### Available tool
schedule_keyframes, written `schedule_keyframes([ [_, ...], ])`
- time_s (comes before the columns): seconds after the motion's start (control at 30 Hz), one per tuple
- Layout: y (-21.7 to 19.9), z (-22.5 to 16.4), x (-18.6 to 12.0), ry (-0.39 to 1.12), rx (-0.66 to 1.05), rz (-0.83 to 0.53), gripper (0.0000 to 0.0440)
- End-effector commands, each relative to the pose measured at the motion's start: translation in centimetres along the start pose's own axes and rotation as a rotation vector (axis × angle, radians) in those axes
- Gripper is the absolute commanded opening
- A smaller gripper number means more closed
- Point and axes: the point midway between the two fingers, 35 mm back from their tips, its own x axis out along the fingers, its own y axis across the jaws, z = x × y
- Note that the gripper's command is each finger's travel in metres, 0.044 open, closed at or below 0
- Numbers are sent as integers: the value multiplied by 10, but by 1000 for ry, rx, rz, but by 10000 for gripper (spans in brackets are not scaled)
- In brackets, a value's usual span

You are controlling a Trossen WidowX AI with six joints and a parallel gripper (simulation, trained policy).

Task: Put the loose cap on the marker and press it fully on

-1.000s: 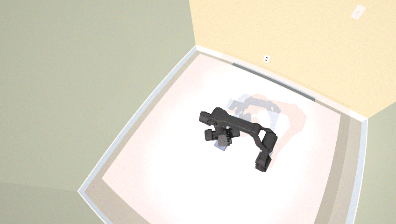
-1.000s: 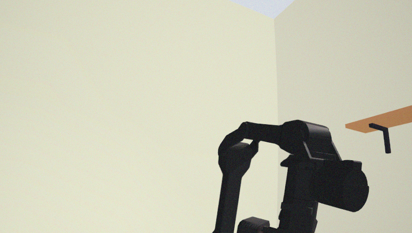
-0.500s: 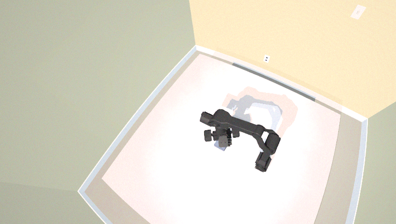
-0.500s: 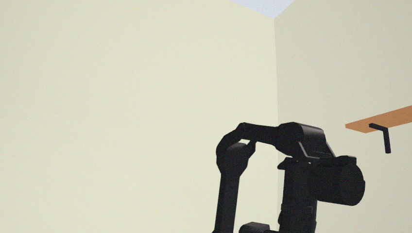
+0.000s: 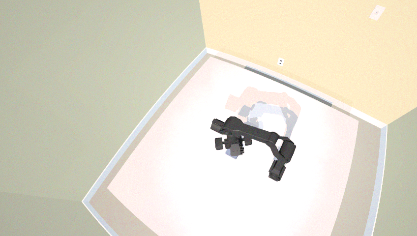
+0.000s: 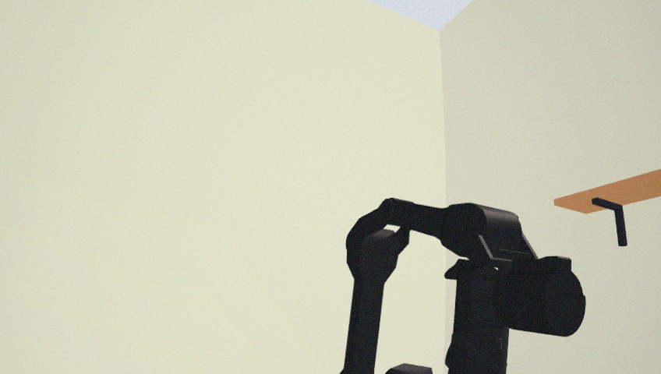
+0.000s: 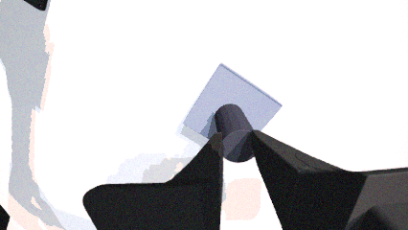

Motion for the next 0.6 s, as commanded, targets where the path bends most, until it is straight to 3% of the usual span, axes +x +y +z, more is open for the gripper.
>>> schedule_keyframes([
  [0.0,8,6,11,-36,-13,37,98],
  [0.57,33,26,-14,-93,-43,4,144],
])
